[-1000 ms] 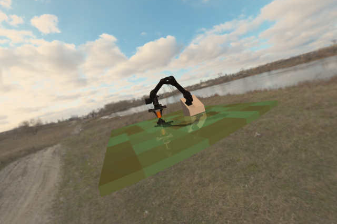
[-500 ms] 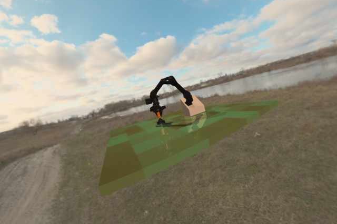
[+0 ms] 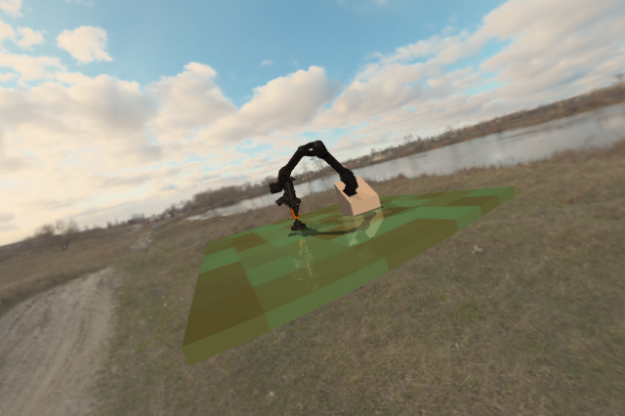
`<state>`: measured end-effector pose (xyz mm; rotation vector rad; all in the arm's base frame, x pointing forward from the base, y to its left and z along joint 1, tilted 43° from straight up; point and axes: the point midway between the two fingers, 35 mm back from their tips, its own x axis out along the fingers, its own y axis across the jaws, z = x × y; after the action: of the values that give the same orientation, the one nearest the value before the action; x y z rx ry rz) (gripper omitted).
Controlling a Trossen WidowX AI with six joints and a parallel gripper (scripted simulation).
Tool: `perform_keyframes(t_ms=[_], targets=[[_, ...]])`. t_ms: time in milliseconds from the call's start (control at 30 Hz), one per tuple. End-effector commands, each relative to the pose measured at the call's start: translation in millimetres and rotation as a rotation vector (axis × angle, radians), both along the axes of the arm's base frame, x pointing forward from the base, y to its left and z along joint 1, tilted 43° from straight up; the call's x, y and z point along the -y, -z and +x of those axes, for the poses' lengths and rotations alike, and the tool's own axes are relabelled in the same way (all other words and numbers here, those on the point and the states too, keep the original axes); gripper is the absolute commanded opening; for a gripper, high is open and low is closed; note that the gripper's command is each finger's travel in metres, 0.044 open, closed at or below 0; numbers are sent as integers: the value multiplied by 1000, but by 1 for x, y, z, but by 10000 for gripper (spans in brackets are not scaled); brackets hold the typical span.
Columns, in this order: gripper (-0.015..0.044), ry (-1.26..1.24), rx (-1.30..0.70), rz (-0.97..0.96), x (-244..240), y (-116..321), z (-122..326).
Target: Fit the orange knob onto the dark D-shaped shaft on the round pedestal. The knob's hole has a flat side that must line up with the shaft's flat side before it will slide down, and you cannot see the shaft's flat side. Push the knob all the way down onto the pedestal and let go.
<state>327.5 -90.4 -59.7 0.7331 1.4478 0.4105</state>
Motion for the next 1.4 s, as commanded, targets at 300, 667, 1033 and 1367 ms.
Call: perform_keyframes(t_ms=[300, 667, 1033, 1367], targets=[[0, 21, -10, -2, 1, 1, 2], [0, 21, -10, -1, -2, 2, 1], [0, 28, -16, -1, 2, -1, 2], [0, 177, -148, 22, 4, 0, 4]])
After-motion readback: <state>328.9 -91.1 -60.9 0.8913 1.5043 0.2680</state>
